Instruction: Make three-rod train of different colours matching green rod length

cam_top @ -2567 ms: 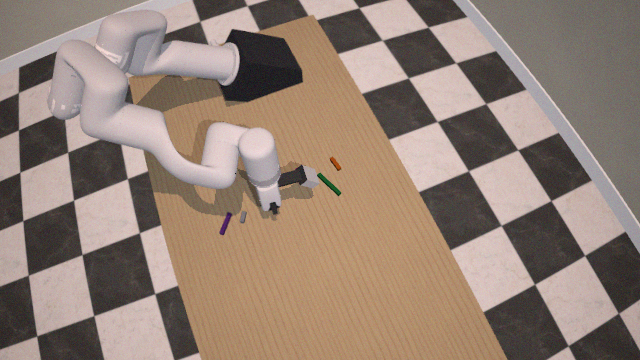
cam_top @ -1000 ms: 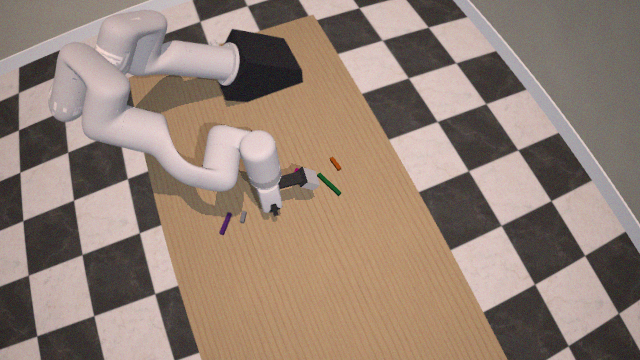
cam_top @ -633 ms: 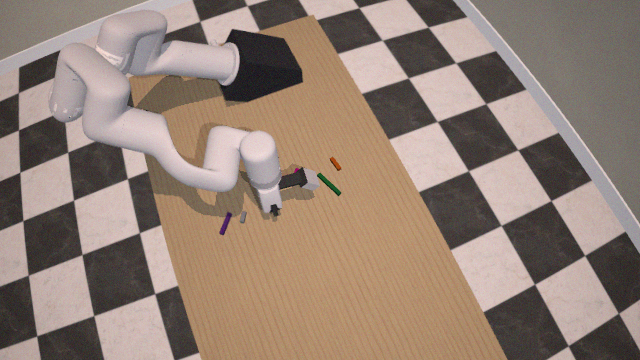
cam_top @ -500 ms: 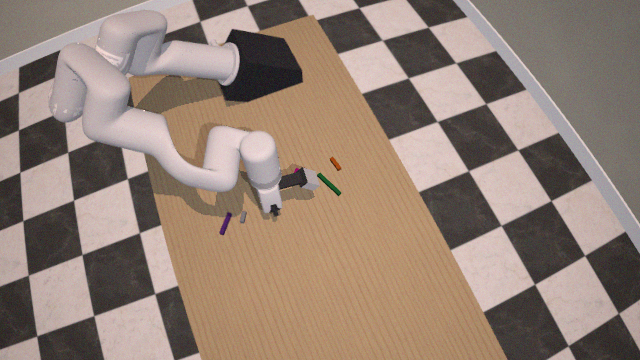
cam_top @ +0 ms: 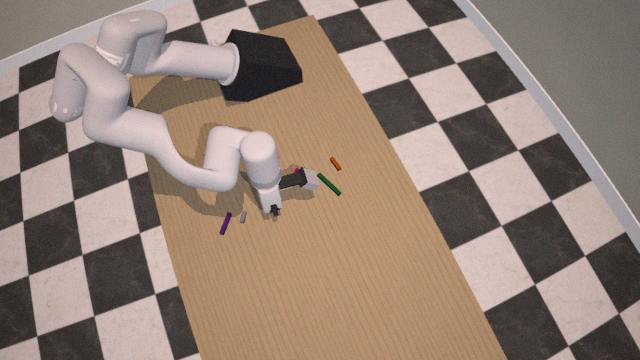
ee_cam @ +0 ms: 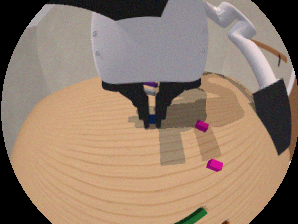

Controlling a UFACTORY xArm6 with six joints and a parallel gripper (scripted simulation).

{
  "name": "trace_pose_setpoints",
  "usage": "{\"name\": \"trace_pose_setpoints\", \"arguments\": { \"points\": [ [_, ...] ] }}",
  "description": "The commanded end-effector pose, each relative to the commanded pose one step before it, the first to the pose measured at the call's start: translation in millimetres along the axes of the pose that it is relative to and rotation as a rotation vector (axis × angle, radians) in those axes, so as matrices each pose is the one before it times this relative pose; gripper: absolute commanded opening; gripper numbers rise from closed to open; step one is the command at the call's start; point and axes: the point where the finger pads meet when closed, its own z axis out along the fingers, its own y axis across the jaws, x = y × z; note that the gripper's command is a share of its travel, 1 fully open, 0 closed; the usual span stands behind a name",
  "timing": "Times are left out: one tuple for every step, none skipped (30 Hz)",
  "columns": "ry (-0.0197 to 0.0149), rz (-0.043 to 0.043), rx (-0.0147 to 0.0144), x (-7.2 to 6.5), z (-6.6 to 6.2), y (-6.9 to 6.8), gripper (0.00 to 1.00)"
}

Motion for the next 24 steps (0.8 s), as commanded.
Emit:
{"name": "trace_pose_setpoints", "arguments": {
  "points": [
    [0.00137, 0.00094, -0.00273, 0.22, -1.18, 1.09, 0.04],
    [0.00000, 0.00000, 0.00000, 0.00, 0.00, 0.00, 0.04],
    [0.00000, 0.00000, 0.00000, 0.00, 0.00, 0.00, 0.04],
    [0.00000, 0.00000, 0.00000, 0.00, 0.00, 0.00, 0.04],
    [0.00000, 0.00000, 0.00000, 0.00, 0.00, 0.00, 0.04],
    [0.00000, 0.00000, 0.00000, 0.00, 0.00, 0.00, 0.04],
    [0.00000, 0.00000, 0.00000, 0.00, 0.00, 0.00, 0.04],
    [0.00000, 0.00000, 0.00000, 0.00, 0.00, 0.00, 0.04],
    [0.00000, 0.00000, 0.00000, 0.00, 0.00, 0.00, 0.04],
    [0.00000, 0.00000, 0.00000, 0.00, 0.00, 0.00, 0.04],
    [0.00000, 0.00000, 0.00000, 0.00, 0.00, 0.00, 0.08],
    [0.00000, 0.00000, 0.00000, 0.00, 0.00, 0.00, 0.08],
    [0.00000, 0.00000, 0.00000, 0.00, 0.00, 0.00, 0.08],
    [0.00000, 0.00000, 0.00000, 0.00, 0.00, 0.00, 0.12],
    [0.00000, 0.00000, 0.00000, 0.00, 0.00, 0.00, 0.12],
    [0.00000, 0.00000, 0.00000, 0.00, 0.00, 0.00, 0.12],
    [0.00000, 0.00000, 0.00000, 0.00, 0.00, 0.00, 0.16],
    [0.00000, 0.00000, 0.00000, 0.00, 0.00, 0.00, 0.16],
    [0.00000, 0.00000, 0.00000, 0.00, 0.00, 0.00, 0.16],
    [0.00000, 0.00000, 0.00000, 0.00, 0.00, 0.00, 0.20],
    [0.00000, 0.00000, 0.00000, 0.00, 0.00, 0.00, 0.20],
    [0.00000, 0.00000, 0.00000, 0.00, 0.00, 0.00, 0.20],
    [0.00000, 0.00000, 0.00000, 0.00, 0.00, 0.00, 0.20],
    [0.00000, 0.00000, 0.00000, 0.00, 0.00, 0.00, 0.20]
  ]
}}
